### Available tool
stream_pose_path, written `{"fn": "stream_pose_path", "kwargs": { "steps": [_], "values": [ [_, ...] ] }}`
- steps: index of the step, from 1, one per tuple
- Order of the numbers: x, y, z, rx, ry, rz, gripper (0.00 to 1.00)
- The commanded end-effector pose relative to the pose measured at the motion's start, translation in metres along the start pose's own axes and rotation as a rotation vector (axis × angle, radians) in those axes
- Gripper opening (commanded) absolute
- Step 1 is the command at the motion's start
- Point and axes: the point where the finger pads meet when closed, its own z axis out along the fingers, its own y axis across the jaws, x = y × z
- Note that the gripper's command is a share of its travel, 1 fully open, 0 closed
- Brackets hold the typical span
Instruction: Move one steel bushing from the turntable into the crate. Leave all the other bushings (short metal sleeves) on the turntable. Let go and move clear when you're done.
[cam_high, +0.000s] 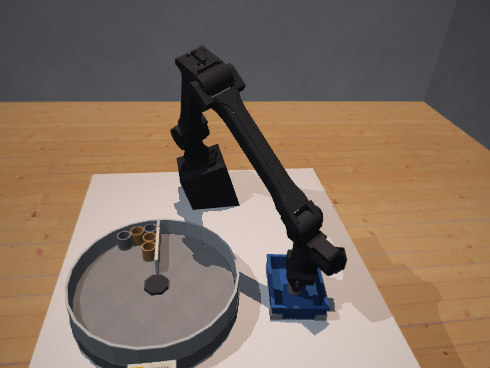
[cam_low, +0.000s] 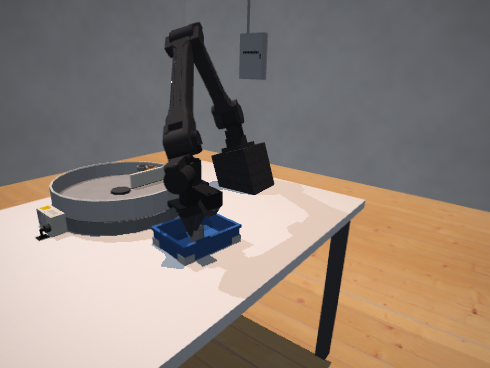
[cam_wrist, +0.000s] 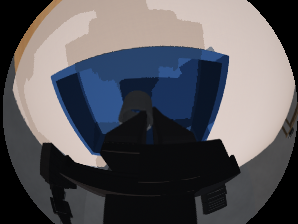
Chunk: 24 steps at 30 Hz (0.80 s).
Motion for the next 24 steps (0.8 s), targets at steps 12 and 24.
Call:
{"fn": "stream_pose_path", "kwargs": {
  "steps": [12, 24],
  "values": [
    [-0.0014, -0.0171, -0.0079, 0.031, -0.026, 0.011, 0.2],
    [-0.0014, -0.0171, -0.0079, 0.031, -0.026, 0.011, 0.2]
  ]
}}
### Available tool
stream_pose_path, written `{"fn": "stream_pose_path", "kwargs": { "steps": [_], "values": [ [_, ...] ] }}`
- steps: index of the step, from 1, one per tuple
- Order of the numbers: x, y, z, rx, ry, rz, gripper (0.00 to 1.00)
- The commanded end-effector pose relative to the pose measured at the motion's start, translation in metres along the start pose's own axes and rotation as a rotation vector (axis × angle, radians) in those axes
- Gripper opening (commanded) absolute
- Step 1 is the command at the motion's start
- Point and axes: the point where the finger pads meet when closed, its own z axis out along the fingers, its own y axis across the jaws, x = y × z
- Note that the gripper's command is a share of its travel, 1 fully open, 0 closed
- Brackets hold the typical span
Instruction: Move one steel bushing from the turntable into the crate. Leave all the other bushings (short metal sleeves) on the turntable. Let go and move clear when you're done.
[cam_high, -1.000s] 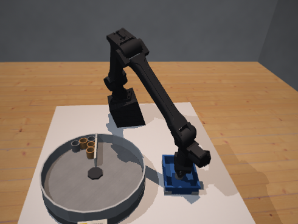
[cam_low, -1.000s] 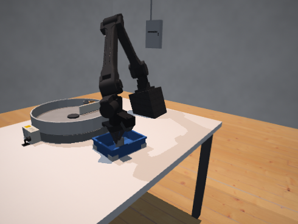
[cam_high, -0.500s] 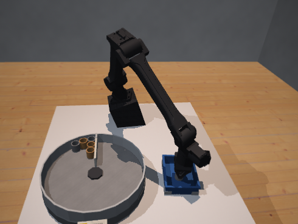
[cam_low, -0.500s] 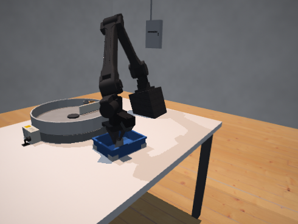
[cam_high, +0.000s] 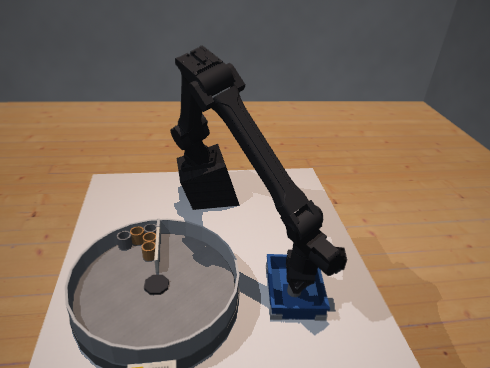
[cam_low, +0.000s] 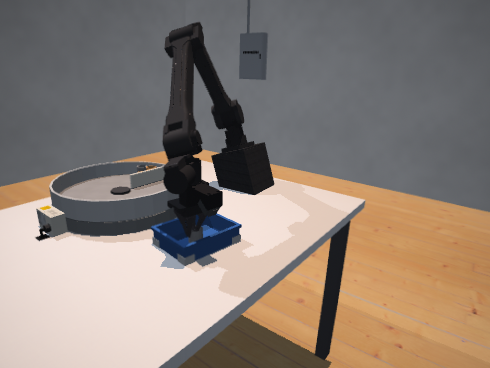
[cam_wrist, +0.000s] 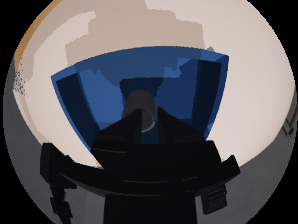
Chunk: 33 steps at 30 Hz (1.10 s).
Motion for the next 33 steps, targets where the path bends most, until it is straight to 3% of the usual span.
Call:
{"fn": "stream_pose_path", "kwargs": {
  "steps": [1, 14, 23, 33],
  "values": [
    [-0.001, -0.017, -0.008, 0.031, -0.025, 0.011, 0.2],
    [-0.002, -0.018, -0.011, 0.035, -0.028, 0.012, 0.2],
    [-0.012, -0.013, -0.034, 0.041, -0.031, 0.005, 0.2],
    [-0.016, -0.02, -0.082, 0.056, -0.047, 0.014, 0.2]
  ]
}}
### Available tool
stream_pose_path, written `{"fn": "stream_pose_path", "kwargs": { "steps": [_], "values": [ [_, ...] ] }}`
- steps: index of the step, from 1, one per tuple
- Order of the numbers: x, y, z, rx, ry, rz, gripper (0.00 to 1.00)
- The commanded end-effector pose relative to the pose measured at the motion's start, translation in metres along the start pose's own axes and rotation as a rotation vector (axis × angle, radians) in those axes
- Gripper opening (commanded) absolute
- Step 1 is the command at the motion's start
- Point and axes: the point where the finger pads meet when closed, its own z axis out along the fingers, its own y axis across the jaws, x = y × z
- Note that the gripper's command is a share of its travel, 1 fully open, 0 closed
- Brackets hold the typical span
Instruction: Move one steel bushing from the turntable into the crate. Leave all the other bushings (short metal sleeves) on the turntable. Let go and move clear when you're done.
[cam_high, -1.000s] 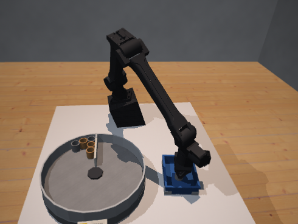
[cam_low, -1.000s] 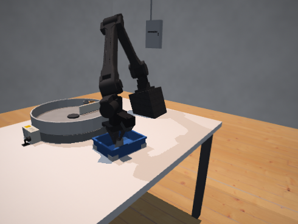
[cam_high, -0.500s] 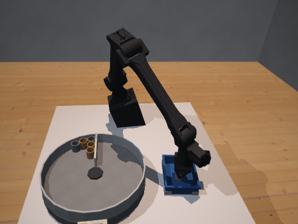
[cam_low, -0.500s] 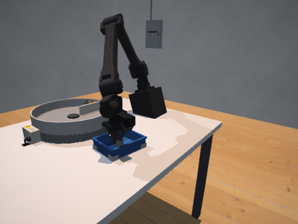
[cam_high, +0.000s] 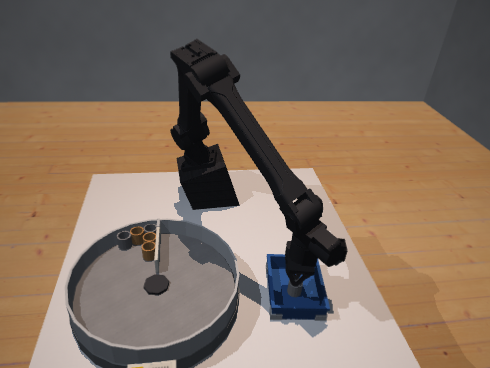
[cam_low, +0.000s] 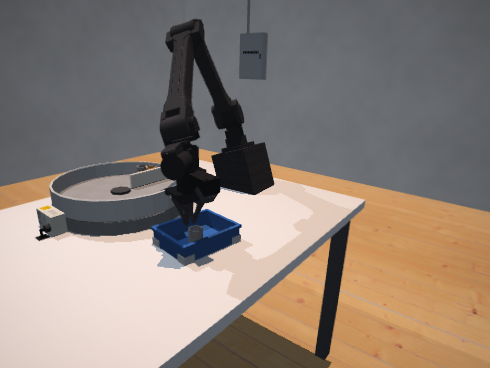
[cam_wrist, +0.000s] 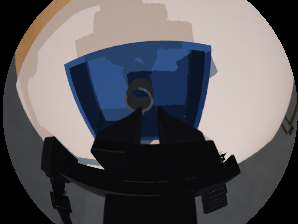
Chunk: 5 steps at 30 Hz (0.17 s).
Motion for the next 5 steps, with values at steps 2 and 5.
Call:
{"fn": "stream_pose_path", "kwargs": {
  "steps": [2, 5],
  "values": [
    [-0.023, -0.018, -0.061, 0.06, -0.048, 0.01, 0.2],
    [-0.022, -0.017, -0.076, 0.061, -0.049, 0.01, 0.2]
  ]
}}
